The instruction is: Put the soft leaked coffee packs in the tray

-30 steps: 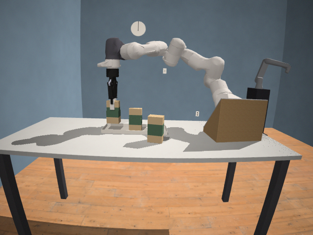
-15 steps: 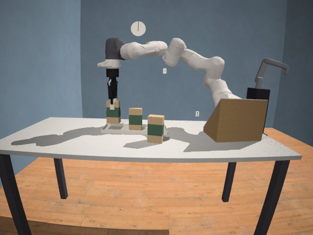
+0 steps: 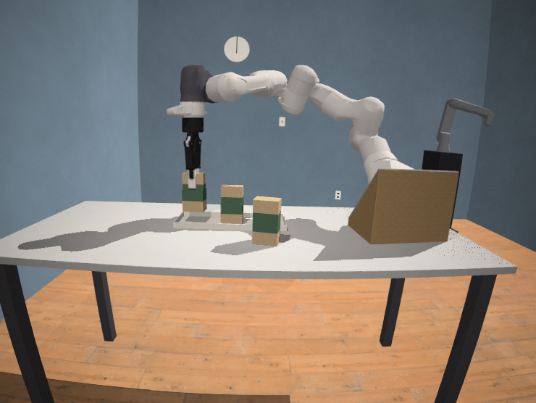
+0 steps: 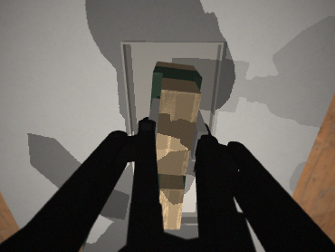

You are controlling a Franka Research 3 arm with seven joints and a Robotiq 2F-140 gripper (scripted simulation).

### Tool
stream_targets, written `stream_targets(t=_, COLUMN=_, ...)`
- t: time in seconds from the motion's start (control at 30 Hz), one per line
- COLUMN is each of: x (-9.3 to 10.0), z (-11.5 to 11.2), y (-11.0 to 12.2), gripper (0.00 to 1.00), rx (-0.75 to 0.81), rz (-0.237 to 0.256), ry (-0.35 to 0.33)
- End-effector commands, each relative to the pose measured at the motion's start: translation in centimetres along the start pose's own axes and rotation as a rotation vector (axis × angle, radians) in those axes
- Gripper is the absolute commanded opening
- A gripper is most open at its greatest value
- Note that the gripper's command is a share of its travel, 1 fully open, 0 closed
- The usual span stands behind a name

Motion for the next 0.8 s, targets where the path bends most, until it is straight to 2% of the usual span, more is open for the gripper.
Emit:
stream_targets(t=0.0, x=0.4, z=0.1, y=-0.1, gripper=0.25, rx=0.008, rz=0.003, ry=0.008)
stream_targets(t=0.37, x=0.2, z=0.1, y=-0.1, gripper=0.25, rx=0.008, rz=0.003, ry=0.008)
stream_targets(t=0.77, x=-1.7, z=0.2, y=-0.1, gripper=0.25, rx=0.008, rz=0.003, ry=0.008)
Point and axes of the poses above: the point where the finger pads meet when closed, its own x axis back along the fingers, its own y axis across the jaws, z = x × y, the point moved 5 cm from there along x, back along the fingers, and after that the axes turned 13 degrees about x, right-handed, at the moved point
